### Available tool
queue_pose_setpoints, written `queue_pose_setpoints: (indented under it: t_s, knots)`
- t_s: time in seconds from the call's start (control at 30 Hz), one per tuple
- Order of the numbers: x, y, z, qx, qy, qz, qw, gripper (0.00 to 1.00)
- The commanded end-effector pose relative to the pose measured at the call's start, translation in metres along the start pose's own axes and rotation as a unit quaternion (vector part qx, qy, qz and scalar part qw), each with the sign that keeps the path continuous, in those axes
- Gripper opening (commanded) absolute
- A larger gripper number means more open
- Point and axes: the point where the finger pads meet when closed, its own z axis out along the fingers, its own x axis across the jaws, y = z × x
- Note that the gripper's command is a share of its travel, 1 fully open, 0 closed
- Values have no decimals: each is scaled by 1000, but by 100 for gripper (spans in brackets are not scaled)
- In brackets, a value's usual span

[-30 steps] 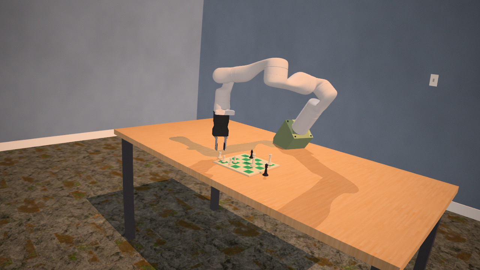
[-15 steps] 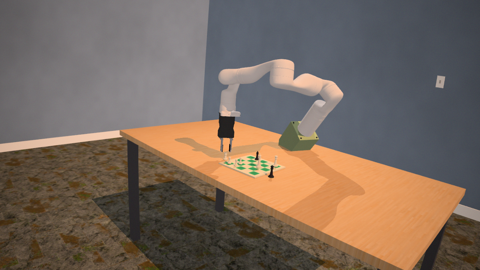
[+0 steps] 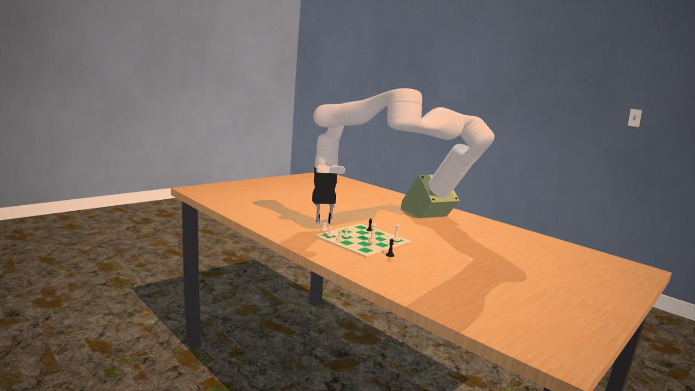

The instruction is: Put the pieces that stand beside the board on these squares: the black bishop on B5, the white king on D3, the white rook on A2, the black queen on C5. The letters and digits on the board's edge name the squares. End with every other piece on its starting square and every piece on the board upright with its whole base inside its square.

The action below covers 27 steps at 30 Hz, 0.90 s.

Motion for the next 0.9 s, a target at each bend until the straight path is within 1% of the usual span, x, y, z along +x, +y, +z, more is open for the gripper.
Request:
queue_pose_setpoints:
  t_s: [0.0,0.33,0.87]
  knots:
    - [-1,1,6,-1,-2,0,1000,73]
    - [-1,1,14,-1,-2,0,1000,73]
    - [-1,1,14,-1,-2,0,1000,73]
